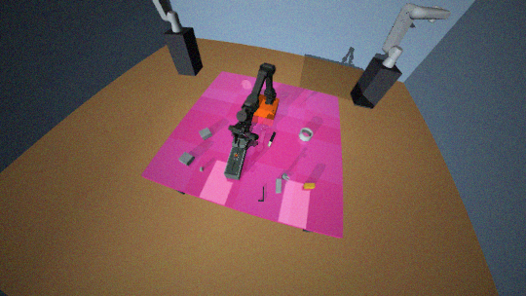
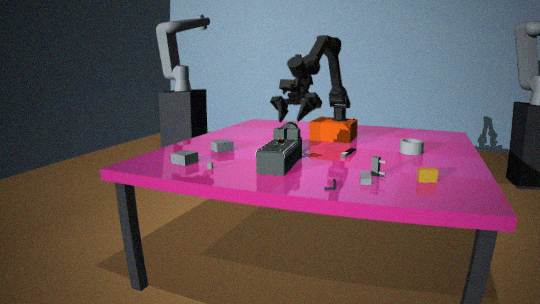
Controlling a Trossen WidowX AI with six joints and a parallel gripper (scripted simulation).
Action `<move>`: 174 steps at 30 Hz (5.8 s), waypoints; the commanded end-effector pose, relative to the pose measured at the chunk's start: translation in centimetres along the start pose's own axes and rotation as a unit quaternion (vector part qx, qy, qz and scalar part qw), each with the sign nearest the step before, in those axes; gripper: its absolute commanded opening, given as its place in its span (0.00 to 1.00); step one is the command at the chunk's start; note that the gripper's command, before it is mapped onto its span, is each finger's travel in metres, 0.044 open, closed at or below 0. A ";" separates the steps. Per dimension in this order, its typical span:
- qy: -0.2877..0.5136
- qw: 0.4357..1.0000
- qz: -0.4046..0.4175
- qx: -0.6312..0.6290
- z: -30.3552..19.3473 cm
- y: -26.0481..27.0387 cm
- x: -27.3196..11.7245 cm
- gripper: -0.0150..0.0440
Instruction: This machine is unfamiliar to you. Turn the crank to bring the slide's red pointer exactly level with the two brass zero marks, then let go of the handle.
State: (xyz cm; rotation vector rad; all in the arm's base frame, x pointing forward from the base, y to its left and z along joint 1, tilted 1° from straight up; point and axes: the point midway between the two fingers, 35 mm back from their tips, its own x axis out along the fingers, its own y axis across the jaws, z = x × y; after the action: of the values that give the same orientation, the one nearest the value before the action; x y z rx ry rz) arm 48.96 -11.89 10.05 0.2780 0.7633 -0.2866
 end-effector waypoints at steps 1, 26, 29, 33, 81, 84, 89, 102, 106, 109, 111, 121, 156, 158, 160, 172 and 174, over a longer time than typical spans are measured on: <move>0.000 1.000 0.000 0.000 0.0 0.0 0.0 1.00; 0.000 1.000 0.000 0.000 0.0 0.0 0.0 0.25; 0.000 1.000 0.000 0.000 0.0 0.0 0.0 0.25; 0.000 1.000 0.000 0.000 0.0 0.0 0.0 0.25; 0.000 1.000 0.000 0.000 0.0 0.0 0.0 0.25; 0.000 1.000 0.000 0.000 0.0 0.0 0.0 0.25; 0.000 1.000 0.000 0.000 0.0 0.0 0.0 0.25; 0.000 1.000 0.000 0.000 0.0 0.0 0.0 0.79; 0.000 1.000 0.000 0.000 0.0 0.0 0.0 0.97; 0.000 1.000 0.000 0.000 0.0 0.0 0.0 0.96; 0.000 1.000 0.000 0.000 0.0 0.0 0.0 0.87; 0.000 1.000 0.000 0.000 0.0 0.0 0.0 0.42; 0.000 1.000 0.000 0.000 0.0 0.0 0.0 0.83; 0.000 1.000 0.000 0.000 0.0 0.0 0.0 0.92; 0.000 1.000 0.000 0.000 0.0 0.0 0.0 1.00; 0.000 1.000 0.000 0.000 0.0 0.0 0.0 0.51; 0.000 1.000 0.000 0.000 0.0 0.0 0.0 0.42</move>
State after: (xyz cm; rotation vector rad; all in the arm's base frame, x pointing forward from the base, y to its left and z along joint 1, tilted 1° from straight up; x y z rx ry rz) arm 48.97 -11.87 10.04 0.2786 0.7633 -0.2859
